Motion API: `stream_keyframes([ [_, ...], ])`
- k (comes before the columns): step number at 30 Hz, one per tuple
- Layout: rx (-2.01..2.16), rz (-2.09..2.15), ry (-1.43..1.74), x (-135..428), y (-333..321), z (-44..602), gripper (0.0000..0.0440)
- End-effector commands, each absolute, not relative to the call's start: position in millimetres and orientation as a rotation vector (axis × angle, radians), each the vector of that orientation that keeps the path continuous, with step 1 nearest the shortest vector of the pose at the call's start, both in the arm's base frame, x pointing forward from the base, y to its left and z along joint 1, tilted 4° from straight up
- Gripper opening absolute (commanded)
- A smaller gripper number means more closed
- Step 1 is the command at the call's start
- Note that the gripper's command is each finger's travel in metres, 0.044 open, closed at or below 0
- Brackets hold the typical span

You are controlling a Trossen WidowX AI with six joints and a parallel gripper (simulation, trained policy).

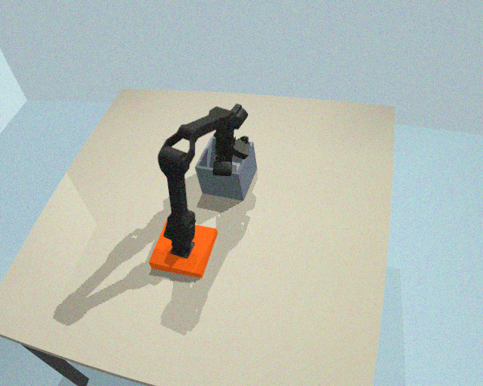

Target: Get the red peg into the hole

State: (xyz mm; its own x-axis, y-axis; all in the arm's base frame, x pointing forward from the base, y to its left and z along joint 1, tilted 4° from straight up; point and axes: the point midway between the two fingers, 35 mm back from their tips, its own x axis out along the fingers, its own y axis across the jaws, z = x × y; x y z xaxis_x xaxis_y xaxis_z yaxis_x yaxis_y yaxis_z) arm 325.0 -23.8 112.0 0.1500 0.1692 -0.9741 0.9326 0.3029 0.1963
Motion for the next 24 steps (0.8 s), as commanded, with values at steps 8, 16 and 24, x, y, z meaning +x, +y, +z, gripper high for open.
stream_keyframes([
  [8,1.081,-0.757,1.374,325.6,-22.2,82.0,0.0004],
  [16,1.032,-0.765,1.409,321.2,-25.2,67.0,0.0056],
  [24,1.007,-0.777,1.449,317.6,-27.9,56.9,0.0144],
])
